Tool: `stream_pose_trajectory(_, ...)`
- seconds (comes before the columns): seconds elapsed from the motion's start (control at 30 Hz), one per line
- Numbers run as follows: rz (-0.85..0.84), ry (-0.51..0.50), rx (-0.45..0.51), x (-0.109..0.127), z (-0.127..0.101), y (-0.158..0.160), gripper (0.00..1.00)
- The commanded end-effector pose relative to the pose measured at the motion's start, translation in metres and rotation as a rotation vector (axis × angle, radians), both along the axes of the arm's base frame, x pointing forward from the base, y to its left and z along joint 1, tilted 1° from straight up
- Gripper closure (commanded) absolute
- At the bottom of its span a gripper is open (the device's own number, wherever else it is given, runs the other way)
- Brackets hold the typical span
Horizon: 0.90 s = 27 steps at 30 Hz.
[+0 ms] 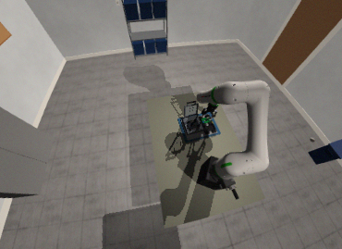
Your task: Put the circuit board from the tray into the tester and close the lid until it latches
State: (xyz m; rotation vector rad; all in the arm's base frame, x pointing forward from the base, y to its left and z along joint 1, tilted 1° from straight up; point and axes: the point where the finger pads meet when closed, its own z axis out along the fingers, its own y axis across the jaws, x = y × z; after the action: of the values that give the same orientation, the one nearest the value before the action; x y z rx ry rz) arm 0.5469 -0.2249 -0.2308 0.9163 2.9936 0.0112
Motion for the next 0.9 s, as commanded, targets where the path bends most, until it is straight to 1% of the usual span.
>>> stream_pose_trajectory(0.0,-0.167,0.002,-0.01,0.0002,0.0002,-0.0001,0.42)
stream_pose_trajectory(0.13,-0.297,0.002,-0.008,0.0002,0.0002,-0.0001,0.42)
stream_pose_trajectory(0.2,-0.297,0.002,-0.008,0.0002,0.0002,-0.0001,0.42)
stream_pose_trajectory(0.3,-0.441,0.002,-0.006,0.0002,0.0002,-0.0001,0.42)
stream_pose_trajectory(0.7,-0.82,0.001,-0.002,0.0002,0.0002,-0.0001,0.42)
stream_pose_trajectory(0.77,-0.82,0.001,-0.002,0.0002,0.0002,-0.0001,0.42)
stream_pose_trajectory(0.87,-0.915,0.0,0.0,0.0002,0.0002,-0.0001,0.42)
